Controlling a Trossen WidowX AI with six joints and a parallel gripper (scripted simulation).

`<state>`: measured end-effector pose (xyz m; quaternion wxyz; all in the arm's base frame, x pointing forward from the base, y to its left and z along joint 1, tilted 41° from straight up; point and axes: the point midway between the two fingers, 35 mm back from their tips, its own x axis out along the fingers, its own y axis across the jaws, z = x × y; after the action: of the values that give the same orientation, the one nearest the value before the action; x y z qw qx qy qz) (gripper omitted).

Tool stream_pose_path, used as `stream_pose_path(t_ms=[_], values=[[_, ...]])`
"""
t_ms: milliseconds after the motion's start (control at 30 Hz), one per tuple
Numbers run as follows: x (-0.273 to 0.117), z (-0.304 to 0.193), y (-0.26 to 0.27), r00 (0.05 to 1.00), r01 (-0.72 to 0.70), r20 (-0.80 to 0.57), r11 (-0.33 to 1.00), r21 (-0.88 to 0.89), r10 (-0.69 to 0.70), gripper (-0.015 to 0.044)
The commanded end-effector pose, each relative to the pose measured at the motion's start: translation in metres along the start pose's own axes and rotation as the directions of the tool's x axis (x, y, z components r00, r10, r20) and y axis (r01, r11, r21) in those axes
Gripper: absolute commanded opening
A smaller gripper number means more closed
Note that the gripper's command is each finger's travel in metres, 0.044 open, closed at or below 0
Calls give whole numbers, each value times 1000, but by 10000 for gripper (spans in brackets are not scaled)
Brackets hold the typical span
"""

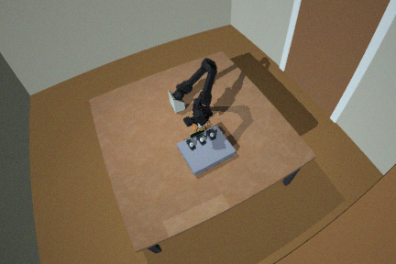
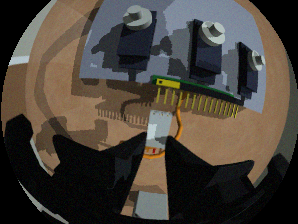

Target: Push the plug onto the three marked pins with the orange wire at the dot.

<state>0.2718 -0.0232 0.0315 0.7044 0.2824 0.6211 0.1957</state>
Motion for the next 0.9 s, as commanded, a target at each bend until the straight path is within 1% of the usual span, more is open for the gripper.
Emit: stream_pose_path(t_ms=[0,867], values=[[1,5,1,1000,-5,-2,1000,5,5,0],[0,21,0,1000,-5,-1,1000,4,5,0]])
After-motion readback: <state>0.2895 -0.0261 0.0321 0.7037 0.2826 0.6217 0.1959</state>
